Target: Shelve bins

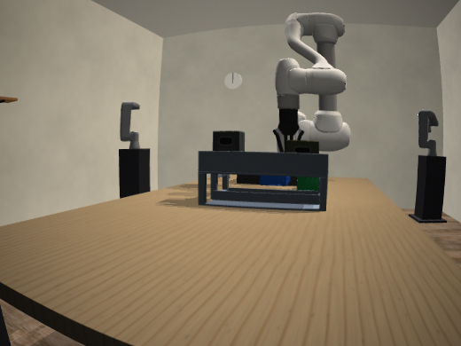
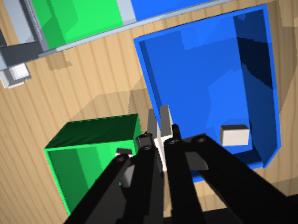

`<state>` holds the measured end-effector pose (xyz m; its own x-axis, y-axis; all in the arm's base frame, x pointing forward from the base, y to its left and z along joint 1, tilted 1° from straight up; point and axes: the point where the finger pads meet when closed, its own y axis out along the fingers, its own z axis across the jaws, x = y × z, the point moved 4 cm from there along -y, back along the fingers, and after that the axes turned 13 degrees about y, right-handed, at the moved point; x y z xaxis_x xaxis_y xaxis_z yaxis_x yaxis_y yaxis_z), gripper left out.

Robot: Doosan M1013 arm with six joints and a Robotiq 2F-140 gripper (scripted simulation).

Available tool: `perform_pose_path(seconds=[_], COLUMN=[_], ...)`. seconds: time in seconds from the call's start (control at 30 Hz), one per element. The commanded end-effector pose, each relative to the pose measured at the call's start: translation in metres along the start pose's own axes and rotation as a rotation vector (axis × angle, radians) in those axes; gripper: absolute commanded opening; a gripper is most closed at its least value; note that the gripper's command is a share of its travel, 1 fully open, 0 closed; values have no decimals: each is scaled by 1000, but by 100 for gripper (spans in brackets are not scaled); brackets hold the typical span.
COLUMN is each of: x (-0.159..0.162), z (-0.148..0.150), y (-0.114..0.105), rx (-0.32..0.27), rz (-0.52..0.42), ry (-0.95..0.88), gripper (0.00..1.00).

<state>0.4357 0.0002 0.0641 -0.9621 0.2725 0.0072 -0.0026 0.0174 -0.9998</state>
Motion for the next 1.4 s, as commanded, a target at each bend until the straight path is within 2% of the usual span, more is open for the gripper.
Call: perform_pose_path(seconds=[0.0,0.47,0.97,1.37], x=[-1,-7,-18,-22], z=[0,-2,-4,-5], y=[0,-4,-9,-11], rx=[2,20,48,59], rz=[-8,-83,-204,-251], ry=[0,0,0,0], gripper=[10,10,10,10])
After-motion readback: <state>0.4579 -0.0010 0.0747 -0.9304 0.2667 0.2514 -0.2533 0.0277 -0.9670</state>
